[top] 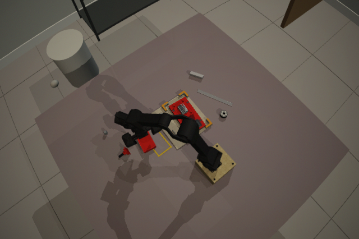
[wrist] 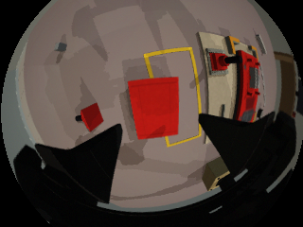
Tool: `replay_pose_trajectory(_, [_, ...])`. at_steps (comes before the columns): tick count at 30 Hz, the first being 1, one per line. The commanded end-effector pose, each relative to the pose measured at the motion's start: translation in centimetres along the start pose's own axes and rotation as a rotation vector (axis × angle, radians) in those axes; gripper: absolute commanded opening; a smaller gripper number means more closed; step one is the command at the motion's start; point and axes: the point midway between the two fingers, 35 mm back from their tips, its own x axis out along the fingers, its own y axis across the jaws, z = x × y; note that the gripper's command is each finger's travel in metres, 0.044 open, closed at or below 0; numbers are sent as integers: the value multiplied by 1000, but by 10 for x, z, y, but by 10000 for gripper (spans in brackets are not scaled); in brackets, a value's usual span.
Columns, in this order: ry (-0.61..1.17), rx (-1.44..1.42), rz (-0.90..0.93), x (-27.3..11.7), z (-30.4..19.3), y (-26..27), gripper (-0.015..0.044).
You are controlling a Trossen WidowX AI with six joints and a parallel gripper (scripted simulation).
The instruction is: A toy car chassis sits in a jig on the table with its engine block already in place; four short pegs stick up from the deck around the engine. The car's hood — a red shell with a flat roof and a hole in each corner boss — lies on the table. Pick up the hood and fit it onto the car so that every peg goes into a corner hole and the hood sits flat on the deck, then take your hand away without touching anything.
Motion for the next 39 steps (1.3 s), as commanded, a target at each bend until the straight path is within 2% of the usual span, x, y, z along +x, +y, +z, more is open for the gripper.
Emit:
replay_pose_trajectory(1, [1,6,3,3,0,1,440])
replay_pose_trajectory(39, [1,6,3,26,-1,2,440])
